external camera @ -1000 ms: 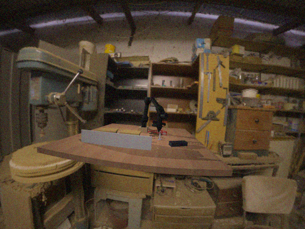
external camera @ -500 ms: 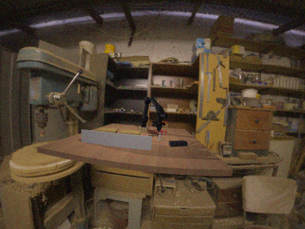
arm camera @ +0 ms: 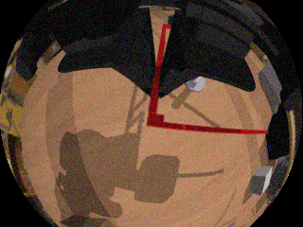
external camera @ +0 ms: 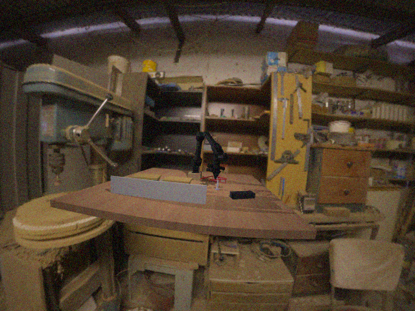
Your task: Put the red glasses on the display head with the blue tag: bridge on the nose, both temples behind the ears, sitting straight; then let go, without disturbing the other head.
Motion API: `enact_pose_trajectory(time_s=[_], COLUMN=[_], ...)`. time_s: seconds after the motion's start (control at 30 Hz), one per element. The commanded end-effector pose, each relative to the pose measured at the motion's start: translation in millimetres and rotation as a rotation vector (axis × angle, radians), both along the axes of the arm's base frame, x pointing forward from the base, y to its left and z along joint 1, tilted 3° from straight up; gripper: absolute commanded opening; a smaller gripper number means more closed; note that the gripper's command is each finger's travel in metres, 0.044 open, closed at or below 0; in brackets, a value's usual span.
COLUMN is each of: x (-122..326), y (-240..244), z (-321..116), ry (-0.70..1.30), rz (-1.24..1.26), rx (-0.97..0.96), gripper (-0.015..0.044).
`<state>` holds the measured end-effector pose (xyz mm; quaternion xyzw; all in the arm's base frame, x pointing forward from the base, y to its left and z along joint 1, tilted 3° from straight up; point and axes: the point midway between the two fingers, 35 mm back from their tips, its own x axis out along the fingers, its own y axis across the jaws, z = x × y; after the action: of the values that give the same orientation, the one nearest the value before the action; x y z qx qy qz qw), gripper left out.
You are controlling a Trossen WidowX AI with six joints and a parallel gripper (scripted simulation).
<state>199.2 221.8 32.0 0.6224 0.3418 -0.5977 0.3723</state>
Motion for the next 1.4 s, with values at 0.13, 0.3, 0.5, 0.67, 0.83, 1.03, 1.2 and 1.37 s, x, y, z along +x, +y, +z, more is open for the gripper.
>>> enact_pose_trajectory(time_s=[0.13,0.3,0.5,0.67,0.83,1.03,1.2,1.37], x=[-6.1,-8.4,-11.1,-13.3,-15.5,-18.0,-20.0,-21.8], y=[-4.8,-6.4,-8.4,-10.1,-12.1,-14.6,-16.7,-18.8], z=[-0.9,-1.0,-1.2,-1.3,-1.4,-1.5,-1.6,-1.7], ry=[0.000,0.000,0.000,0.000,0.000,0.001,0.001,0.001], rz=[-0.003,-0.003,-0.003,-0.003,-0.003,-0.003,-0.003,-0.003], rx=[-0.005,-0.005,-0.006,-0.006,-0.006,-0.006,-0.006,-0.007], gripper=[0.0000,0.0000,0.0000,0.0000,0.0000,0.0000,0.0000,0.0000])
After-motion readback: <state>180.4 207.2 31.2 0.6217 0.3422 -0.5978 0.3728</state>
